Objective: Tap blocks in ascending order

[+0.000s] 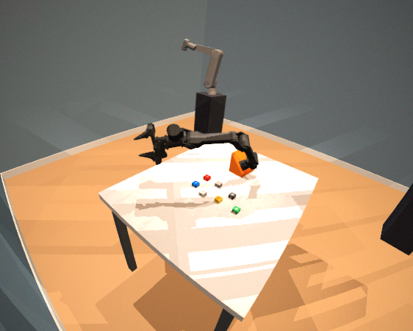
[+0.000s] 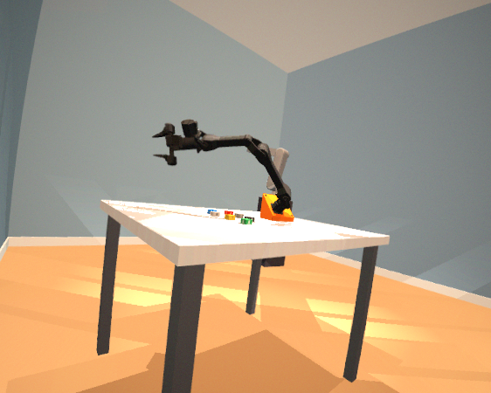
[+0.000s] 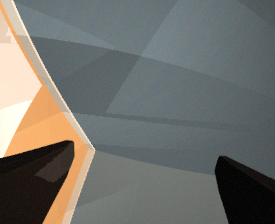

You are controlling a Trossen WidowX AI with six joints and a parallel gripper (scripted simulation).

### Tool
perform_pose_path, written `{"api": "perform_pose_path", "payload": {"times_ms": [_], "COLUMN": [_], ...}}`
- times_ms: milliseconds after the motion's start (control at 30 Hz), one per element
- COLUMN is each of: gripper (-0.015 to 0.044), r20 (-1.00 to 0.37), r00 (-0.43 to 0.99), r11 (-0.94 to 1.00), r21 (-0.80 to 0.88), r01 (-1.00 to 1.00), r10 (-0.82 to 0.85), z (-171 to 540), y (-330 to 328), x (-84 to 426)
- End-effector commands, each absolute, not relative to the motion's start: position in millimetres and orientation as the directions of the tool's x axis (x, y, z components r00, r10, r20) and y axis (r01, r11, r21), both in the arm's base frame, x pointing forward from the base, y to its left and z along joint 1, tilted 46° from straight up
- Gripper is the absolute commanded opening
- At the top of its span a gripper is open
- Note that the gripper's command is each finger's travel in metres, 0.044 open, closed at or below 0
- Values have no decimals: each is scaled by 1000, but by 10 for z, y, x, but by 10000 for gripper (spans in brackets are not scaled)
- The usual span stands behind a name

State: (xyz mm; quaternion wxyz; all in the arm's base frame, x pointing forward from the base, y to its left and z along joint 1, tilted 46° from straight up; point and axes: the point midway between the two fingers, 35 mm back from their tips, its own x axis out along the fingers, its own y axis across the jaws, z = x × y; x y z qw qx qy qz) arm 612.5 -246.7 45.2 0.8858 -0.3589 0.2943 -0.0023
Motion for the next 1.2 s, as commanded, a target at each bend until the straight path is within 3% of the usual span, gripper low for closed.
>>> {"api": "perform_pose_path", "payload": {"times_ms": [0, 133, 333, 500, 667, 1167], "gripper": [400, 400, 400, 400, 400, 400], "r20": [-536, -790, -930, -894, -739, -706], "r00": [818, 609, 317, 103, -33, -46], "r11": [747, 839, 892, 852, 720, 691], "r21": [-627, -376, 24, 373, 664, 702], "r01": [-219, -394, -451, -369, -201, -170], "r10": [-210, -68, 185, 436, 673, 706], "z": [419, -123, -435, -371, -48, 22], "y": [-2470, -2439, -2153, -1760, -1328, -1262], "x": [6090, 5308, 4227, 3353, 2639, 2545]}}
